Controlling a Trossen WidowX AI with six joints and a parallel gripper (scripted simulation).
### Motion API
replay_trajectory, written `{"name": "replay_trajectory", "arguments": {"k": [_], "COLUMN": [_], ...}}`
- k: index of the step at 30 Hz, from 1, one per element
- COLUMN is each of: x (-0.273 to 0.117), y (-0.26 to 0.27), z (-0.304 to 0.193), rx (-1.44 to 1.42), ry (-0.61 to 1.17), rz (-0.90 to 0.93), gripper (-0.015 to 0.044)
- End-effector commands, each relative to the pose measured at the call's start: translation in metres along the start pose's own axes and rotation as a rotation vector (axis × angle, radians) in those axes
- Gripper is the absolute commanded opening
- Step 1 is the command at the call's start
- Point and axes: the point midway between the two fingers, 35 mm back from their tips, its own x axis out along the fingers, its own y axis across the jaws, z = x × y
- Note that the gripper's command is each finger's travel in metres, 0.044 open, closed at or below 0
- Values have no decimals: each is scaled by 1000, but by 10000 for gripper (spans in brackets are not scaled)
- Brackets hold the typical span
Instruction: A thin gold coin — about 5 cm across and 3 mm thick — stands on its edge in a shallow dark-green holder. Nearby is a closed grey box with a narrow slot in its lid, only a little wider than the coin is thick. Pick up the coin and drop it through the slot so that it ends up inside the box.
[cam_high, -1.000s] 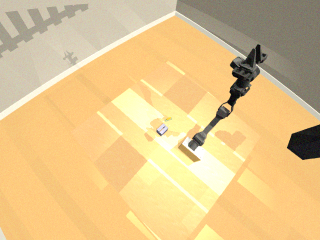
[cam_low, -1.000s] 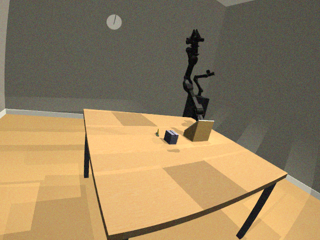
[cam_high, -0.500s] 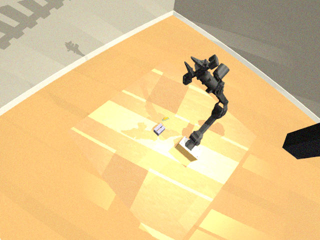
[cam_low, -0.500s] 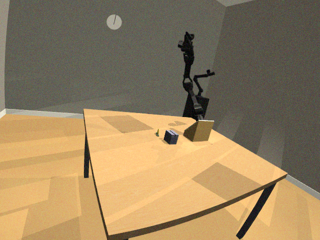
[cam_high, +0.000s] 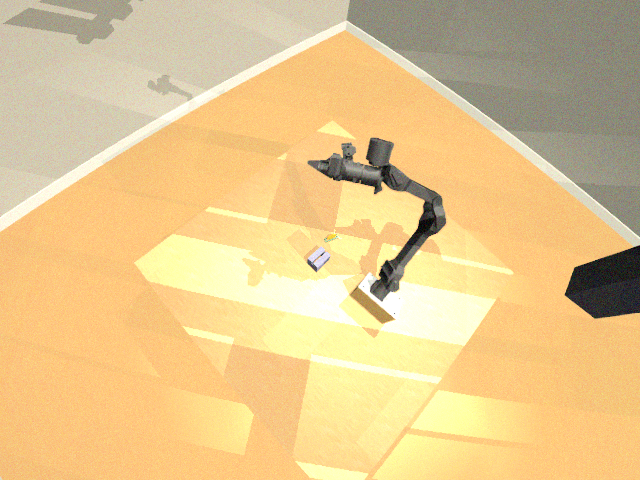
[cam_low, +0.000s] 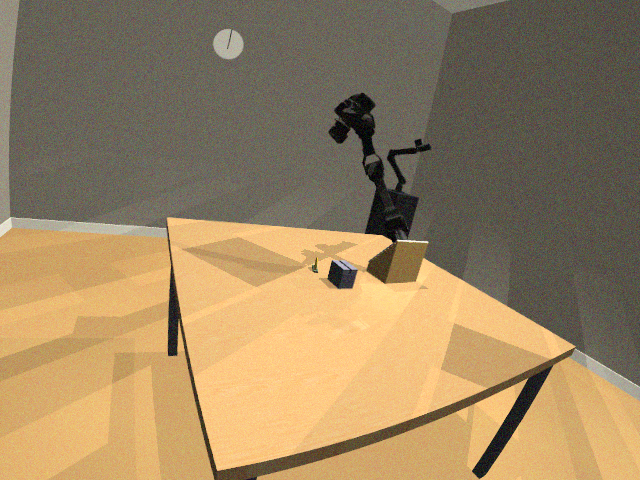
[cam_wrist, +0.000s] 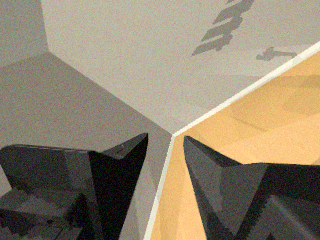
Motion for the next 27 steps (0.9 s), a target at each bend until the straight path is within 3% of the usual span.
{"name": "replay_trajectory", "arguments": {"k": [1, 8, 15, 24, 27], "x": [26, 36, 16, -52, -65], "y": [-62, -158, -253, -366, -378], "z": [-38, -88, -140, -186, -198], "rx": [-235, -580, -911, -1263, -1303], "ry": [142, 427, 830, 1494, 1608], "rz": [-186, -394, -496, -353, -286], "gripper": [161, 161, 161, 161, 161]}}
